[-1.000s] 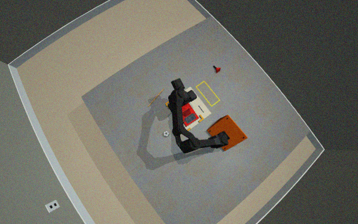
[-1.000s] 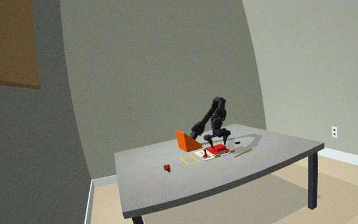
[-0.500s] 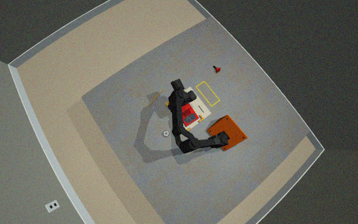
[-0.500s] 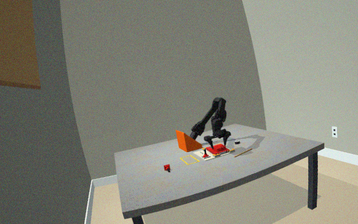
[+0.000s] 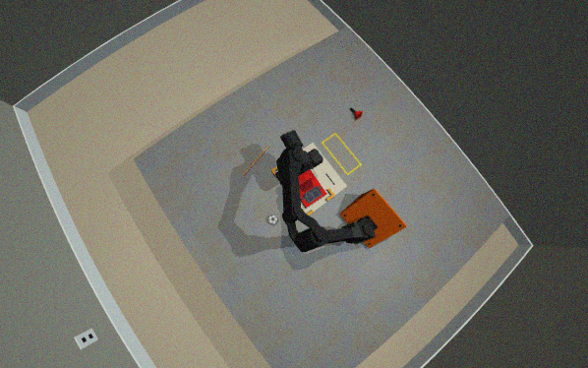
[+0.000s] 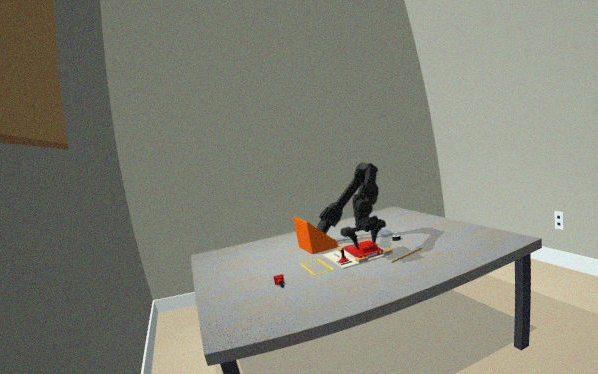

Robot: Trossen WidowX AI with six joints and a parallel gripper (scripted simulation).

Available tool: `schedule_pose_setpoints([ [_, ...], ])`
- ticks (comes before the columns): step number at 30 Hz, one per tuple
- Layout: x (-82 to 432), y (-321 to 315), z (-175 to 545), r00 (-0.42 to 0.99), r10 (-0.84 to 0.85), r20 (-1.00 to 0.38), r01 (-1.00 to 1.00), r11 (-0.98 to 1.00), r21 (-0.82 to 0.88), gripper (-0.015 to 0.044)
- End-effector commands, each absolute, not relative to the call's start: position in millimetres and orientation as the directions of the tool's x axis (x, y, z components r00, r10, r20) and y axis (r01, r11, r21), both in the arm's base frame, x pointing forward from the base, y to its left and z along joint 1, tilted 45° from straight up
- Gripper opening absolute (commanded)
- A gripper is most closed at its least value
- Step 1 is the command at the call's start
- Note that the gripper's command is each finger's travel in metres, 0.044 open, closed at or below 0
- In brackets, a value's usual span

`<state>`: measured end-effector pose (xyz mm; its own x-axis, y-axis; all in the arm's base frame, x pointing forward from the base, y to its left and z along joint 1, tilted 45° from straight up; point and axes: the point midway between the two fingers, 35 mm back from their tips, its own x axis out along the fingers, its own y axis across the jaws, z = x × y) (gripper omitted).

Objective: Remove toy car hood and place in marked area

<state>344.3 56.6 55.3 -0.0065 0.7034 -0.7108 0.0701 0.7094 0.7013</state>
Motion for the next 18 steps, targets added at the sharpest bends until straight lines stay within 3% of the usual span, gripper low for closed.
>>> schedule_pose_setpoints([
  [1,344.5,56.7,55.3,-0.006,0.703,-0.711,0.068,0.710,0.701,0.0308],
  [3,344.5,56.7,55.3,-0.006,0.703,-0.711,0.068,0.710,0.701,0.0295],
  [14,344.8,52.7,59.1,-0.006,0.703,-0.712,0.069,0.710,0.701,0.0006],
  [18,344.8,50.9,60.8,-0.006,0.702,-0.712,0.069,0.710,0.701,0.0000],
])
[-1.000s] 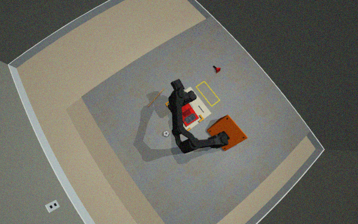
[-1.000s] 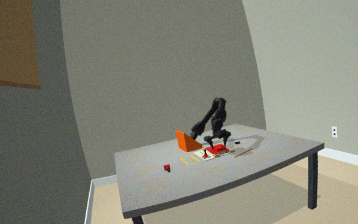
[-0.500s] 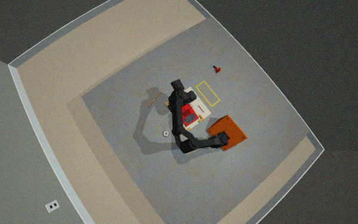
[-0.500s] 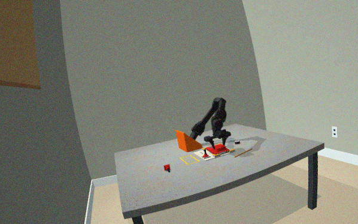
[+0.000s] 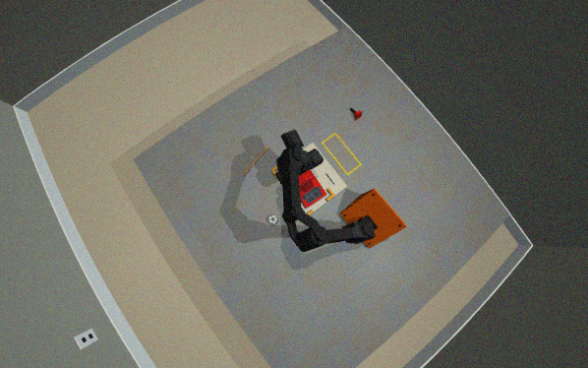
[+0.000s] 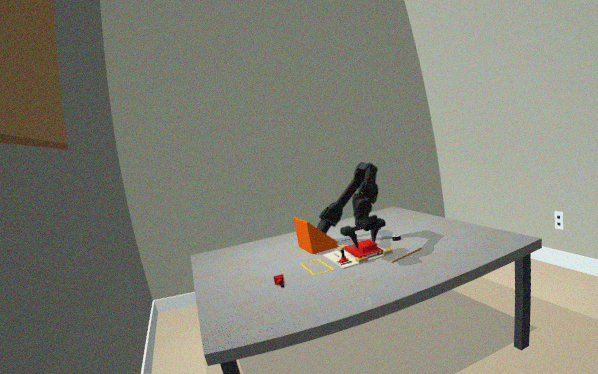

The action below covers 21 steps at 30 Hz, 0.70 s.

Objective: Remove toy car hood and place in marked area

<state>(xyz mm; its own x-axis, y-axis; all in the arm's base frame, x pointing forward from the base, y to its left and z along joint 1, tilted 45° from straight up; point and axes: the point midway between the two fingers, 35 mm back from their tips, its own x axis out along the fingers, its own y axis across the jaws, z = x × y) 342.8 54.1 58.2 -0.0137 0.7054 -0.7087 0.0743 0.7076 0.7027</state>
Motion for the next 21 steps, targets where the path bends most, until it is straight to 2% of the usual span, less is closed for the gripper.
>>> schedule_pose_setpoints([
  [1,344.9,50.4,61.3,-0.006,0.702,-0.712,0.069,0.710,0.700,0.0000],
  [21,344.9,41.1,70.4,-0.007,0.702,-0.712,0.070,0.710,0.700,0.0000],
])
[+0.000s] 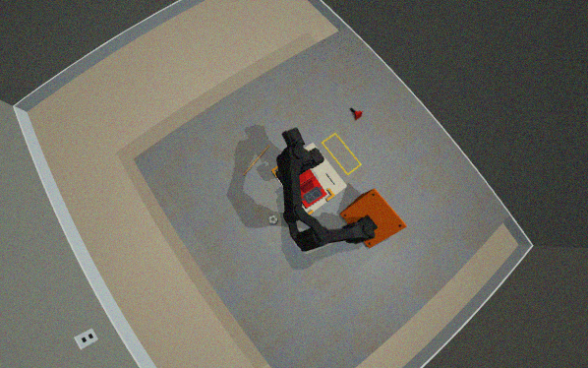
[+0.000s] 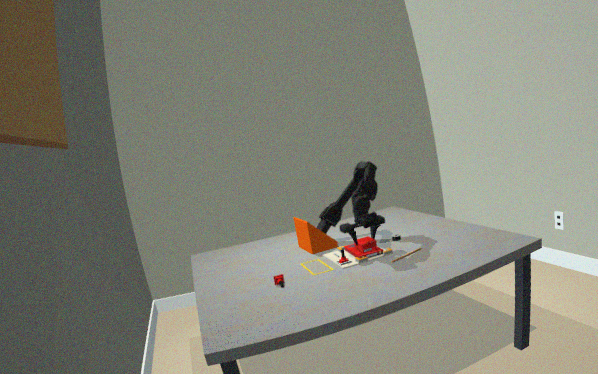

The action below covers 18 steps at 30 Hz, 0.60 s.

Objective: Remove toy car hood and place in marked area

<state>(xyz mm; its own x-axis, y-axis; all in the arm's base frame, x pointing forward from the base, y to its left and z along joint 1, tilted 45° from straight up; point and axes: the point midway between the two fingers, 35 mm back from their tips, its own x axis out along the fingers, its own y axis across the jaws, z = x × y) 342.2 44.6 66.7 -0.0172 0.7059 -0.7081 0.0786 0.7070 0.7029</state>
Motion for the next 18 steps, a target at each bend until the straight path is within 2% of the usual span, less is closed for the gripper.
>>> schedule_pose_setpoints([
  [1,345,41,71,-0.007,0.702,-0.712,0.070,0.710,0.700,0.0000],
  [18,346,25,86,-0.007,0.701,-0.713,0.071,0.711,0.699,0.0000],
])
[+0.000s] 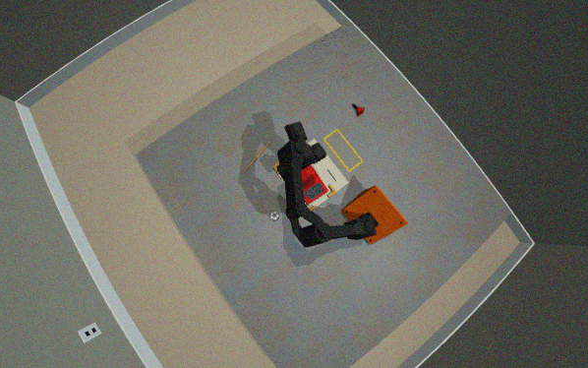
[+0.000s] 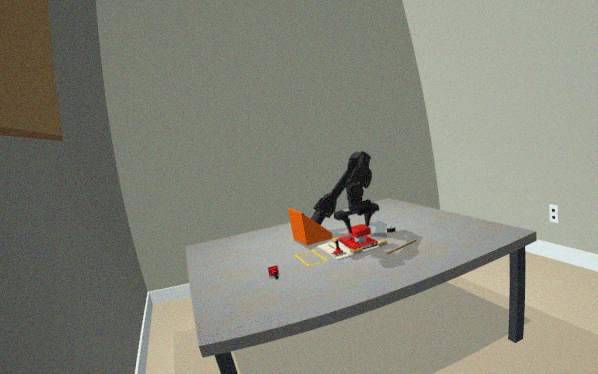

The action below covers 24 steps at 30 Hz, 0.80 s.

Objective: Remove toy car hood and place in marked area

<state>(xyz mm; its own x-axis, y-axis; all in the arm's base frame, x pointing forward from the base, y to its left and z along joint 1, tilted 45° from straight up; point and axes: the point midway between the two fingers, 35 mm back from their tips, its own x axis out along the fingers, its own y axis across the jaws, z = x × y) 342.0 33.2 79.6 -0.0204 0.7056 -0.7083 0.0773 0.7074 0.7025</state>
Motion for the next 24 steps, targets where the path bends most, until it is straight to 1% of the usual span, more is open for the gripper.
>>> schedule_pose_setpoints([
  [1,346,22,89,-0.007,0.701,-0.713,0.071,0.711,0.699,0.0000],
  [8,345,5,106,-0.007,0.701,-0.713,0.071,0.711,0.699,0.0000],
  [10,344,9,98,-0.013,0.703,-0.711,0.077,0.709,0.701,0.0000],
  [24,344,-54,47,-0.006,0.687,-0.727,0.079,0.725,0.684,0.0000],
])
